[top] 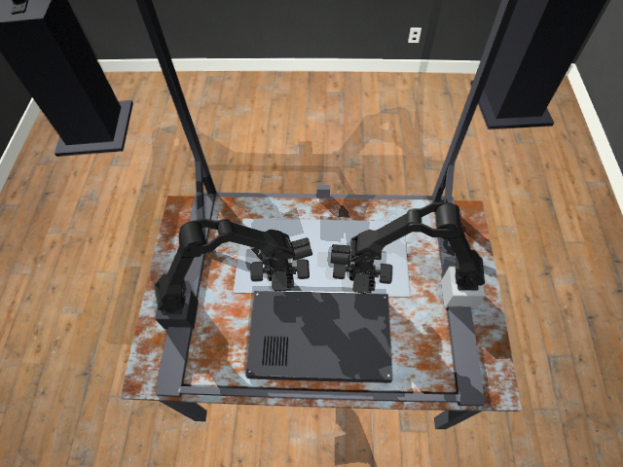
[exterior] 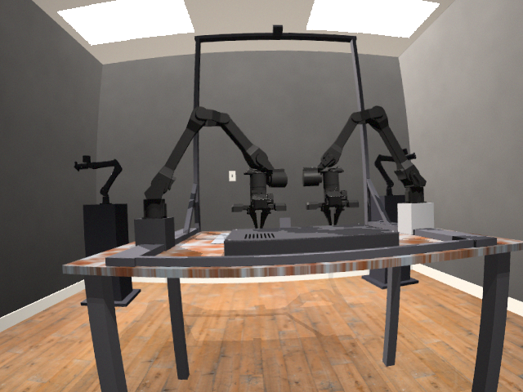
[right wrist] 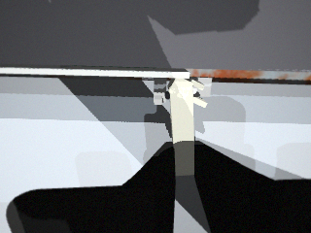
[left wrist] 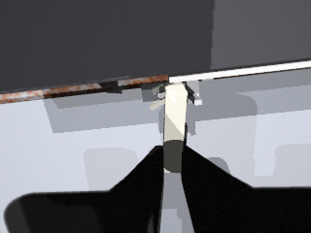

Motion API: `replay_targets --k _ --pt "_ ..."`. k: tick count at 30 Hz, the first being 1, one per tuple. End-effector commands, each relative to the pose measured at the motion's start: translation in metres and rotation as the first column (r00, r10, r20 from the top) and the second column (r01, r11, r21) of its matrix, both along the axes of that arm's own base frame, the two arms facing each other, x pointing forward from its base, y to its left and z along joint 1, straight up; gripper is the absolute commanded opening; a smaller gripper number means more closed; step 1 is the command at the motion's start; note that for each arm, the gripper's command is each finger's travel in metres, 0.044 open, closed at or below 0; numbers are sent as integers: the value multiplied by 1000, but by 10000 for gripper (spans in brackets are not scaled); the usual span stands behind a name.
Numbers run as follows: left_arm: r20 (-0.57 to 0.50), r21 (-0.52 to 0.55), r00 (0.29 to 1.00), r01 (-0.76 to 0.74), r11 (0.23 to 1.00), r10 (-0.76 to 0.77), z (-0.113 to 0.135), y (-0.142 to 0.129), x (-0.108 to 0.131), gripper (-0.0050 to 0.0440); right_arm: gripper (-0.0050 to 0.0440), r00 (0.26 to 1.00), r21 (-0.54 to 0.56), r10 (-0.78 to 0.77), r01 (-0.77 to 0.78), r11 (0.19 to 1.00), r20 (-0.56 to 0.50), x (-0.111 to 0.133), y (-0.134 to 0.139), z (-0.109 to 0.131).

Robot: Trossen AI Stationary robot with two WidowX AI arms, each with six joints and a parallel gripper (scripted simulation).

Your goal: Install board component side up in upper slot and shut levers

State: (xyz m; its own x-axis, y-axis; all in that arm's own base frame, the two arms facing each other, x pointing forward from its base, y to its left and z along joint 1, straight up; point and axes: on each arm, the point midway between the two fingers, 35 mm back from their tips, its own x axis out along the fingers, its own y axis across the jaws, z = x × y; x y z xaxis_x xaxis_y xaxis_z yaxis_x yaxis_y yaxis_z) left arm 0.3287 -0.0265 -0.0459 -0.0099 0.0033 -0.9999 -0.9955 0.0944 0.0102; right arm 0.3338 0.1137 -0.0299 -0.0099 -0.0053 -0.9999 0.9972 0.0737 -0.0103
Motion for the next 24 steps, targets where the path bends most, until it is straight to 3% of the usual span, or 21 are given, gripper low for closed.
replay_targets --k 1,24 --pt "31 2 999 -37 999 37 8 3 10 8 8 999 8 -36 36 999 33 11 -1 10" --pt "34 -5 994 -106 994 106 9 5 13 8 8 998 4 -50 50 999 29 11 -2 8"
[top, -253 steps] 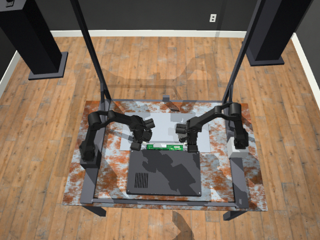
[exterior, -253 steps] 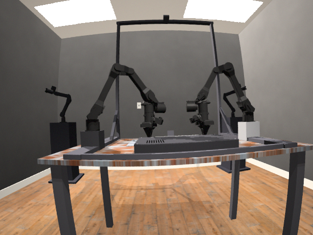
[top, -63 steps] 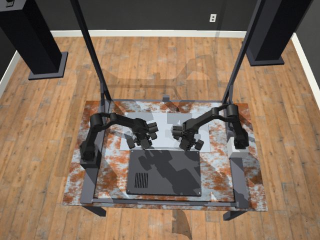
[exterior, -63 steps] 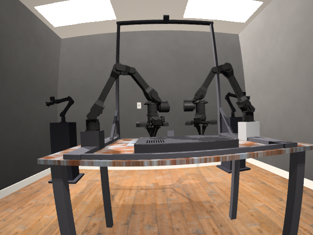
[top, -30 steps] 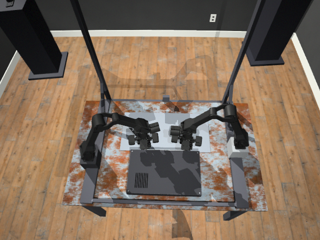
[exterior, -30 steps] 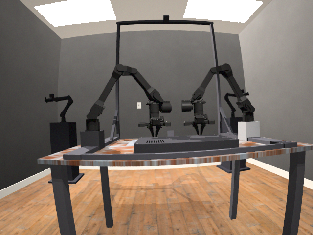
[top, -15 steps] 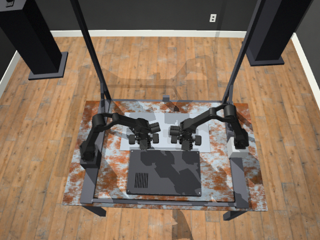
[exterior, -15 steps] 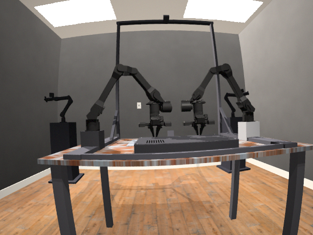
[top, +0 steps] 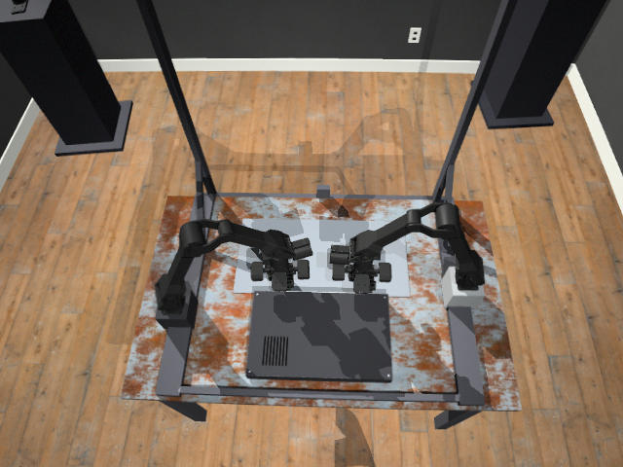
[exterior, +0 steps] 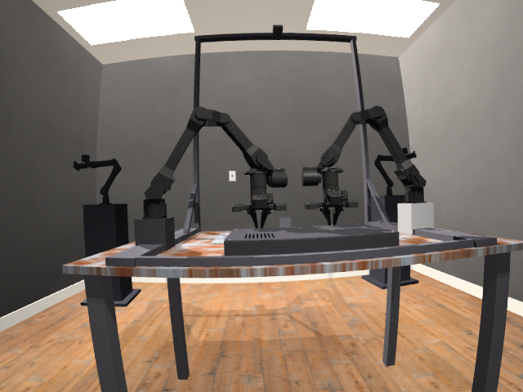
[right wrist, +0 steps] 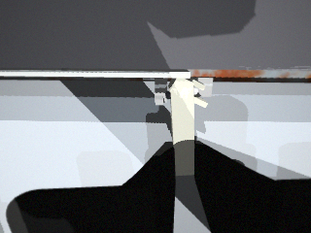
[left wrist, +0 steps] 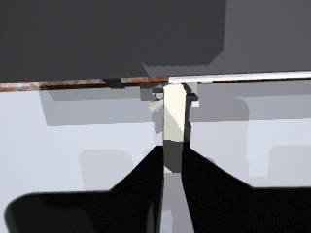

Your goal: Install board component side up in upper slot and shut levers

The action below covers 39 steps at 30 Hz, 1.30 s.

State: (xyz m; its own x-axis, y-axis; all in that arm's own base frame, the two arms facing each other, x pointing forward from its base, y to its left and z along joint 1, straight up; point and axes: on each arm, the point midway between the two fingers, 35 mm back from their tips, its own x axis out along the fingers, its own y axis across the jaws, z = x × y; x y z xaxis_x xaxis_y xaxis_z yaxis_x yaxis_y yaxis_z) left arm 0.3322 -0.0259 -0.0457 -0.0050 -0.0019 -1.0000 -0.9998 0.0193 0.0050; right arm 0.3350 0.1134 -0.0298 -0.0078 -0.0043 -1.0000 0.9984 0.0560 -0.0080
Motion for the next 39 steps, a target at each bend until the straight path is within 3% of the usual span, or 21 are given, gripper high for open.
replay_targets --k 1,14,18,20,23,24,31,37,39 --pt "29 1 998 -50 999 50 9 4 10 8 8 998 7 -63 62 998 25 11 -2 7" --pt "29 0 998 -61 998 61 9 4 9 8 8 996 11 -81 80 997 34 13 -2 11" --pt "29 0 998 -61 998 61 9 4 9 104 104 996 11 -81 80 997 34 13 -2 11" --pt "29 0 998 -61 998 61 9 4 9 104 104 996 11 -81 80 997 34 13 -2 11" --pt "32 0 998 -56 998 56 9 4 9 176 176 997 11 -74 73 997 33 12 -1 10" --pt "53 -3 997 -56 998 56 19 4 13 200 199 996 19 -74 73 997 52 15 0 20" --pt "53 -3 997 -53 999 53 74 2 11 202 199 996 19 -74 73 997 53 12 1 77" --pt "54 -3 997 -54 999 54 77 1 11 226 199 997 17 -61 60 998 49 10 -1 76" --pt "24 8 999 -33 999 33 68 3 3 274 199 997 22 -38 37 999 65 11 -3 79"
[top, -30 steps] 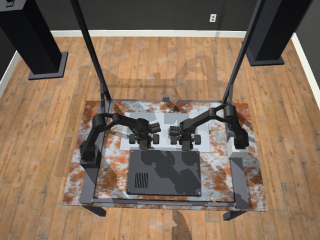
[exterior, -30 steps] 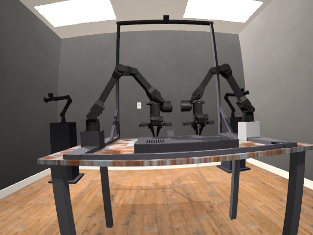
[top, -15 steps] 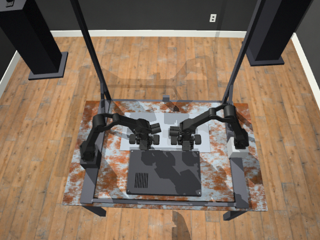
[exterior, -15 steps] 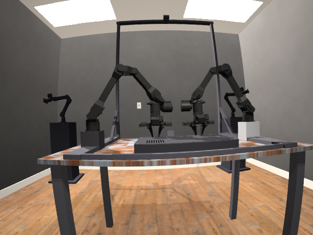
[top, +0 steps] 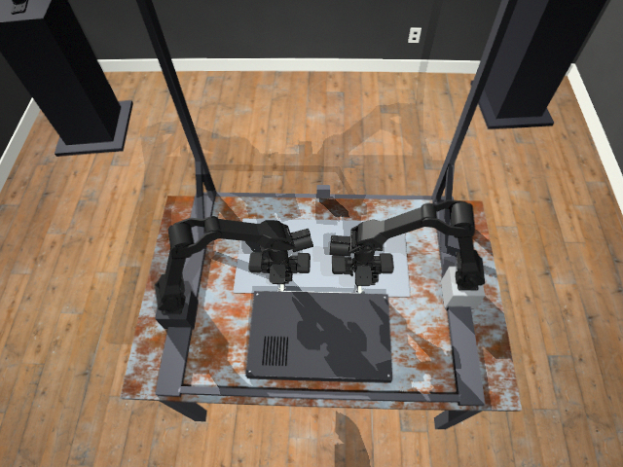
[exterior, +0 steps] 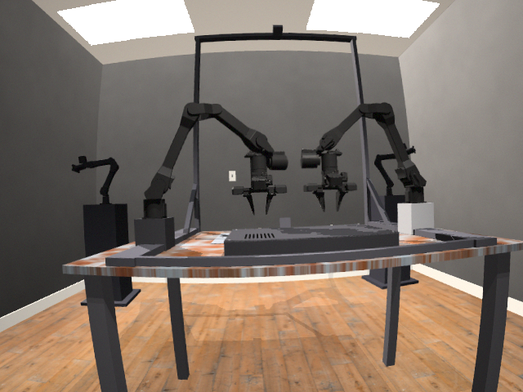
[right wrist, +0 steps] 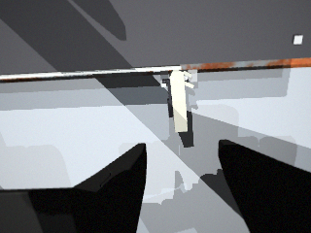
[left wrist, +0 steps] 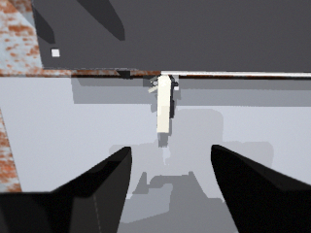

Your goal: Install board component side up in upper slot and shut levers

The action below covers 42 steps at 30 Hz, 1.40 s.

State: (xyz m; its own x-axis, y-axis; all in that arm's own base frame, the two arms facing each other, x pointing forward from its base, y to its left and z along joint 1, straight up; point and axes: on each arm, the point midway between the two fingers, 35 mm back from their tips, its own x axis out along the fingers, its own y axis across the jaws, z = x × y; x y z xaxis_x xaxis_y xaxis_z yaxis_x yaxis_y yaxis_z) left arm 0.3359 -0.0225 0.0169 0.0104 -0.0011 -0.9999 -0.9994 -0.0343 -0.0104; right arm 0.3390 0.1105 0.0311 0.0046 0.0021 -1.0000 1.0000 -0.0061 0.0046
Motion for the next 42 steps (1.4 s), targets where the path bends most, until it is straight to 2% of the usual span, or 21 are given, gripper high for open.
replay_targets --k 1,7,13,15,23,30,32,37,42 --pt "19 12 999 42 999 -42 9 -1 -1 298 199 997 13 47 -48 999 60 4 -2 18" --pt "63 77 944 318 945 -323 14 -1 -6 440 199 930 2 292 -300 954 224 9 -9 44" --pt "79 150 812 564 812 -579 18 0 -12 440 199 779 -102 510 -511 853 365 11 -17 71" --pt "79 150 812 564 812 -579 18 0 -12 440 199 779 -102 510 -511 853 365 11 -17 71" --pt "74 238 553 799 553 -830 23 3 -21 440 199 485 -345 748 -679 648 452 8 -30 106" --pt "40 310 273 911 272 -961 26 5 -27 440 199 199 -593 895 -689 417 398 1 -41 136" --pt "40 310 273 911 272 -961 26 5 -27 440 199 199 -593 895 -689 417 398 1 -41 136" --pt "8 347 89 934 86 -996 29 7 -31 440 199 16 -752 960 -618 230 280 -6 -50 157" --pt "-13 365 -18 931 -22 -1000 30 8 -33 440 199 -111 -859 986 -509 53 127 -15 -57 174"
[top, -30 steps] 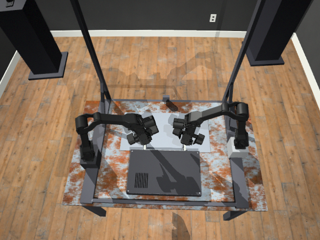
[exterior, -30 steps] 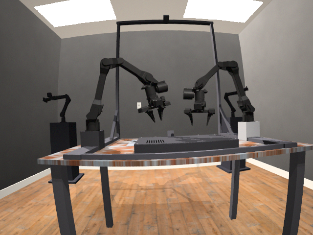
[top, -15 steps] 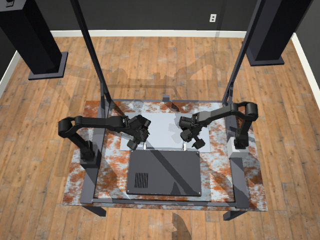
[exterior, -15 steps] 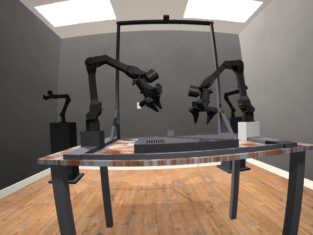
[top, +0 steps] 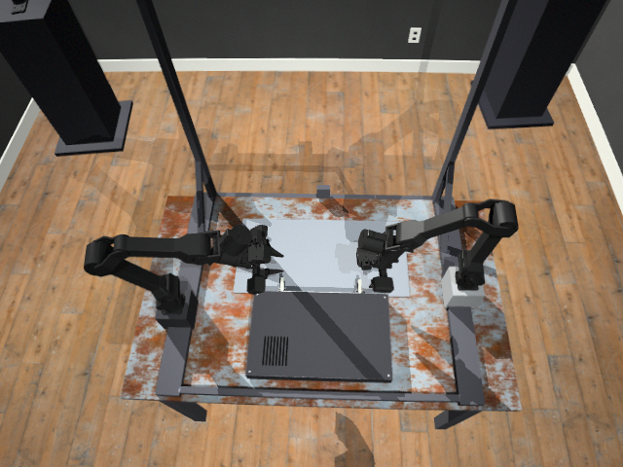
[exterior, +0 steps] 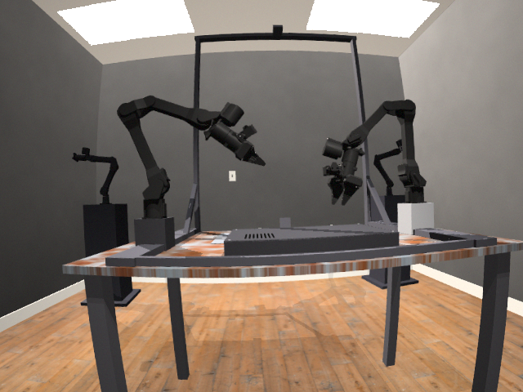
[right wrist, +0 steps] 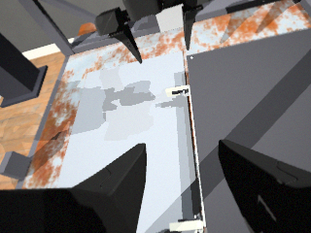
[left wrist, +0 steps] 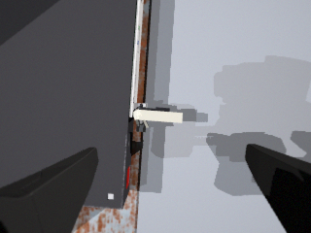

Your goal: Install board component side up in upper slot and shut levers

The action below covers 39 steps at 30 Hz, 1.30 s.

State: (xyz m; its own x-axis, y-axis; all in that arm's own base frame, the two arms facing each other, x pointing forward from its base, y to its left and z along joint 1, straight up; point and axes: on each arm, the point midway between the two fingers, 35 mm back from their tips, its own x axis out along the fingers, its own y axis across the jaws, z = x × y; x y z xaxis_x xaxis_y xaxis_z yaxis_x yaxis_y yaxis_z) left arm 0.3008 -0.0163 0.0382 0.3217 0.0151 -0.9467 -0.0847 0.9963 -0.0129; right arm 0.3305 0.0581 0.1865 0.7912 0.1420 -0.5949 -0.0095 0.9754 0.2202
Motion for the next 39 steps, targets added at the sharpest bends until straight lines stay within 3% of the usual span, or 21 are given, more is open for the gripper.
replay_targets --k 1,5,9,39 --pt "46 10 995 85 996 -86 9 2 2 440 199 983 -110 101 -85 990 150 -8 -6 22" --pt "45 14 994 104 994 -105 8 2 1 440 199 966 -195 158 -118 974 204 -13 -9 27" --pt "36 13 994 106 994 -107 5 2 1 440 199 961 -214 169 -122 969 217 -14 -9 28" --pt "44 16 994 102 995 -103 8 2 4 440 199 961 -214 168 -120 970 222 -12 -9 32"
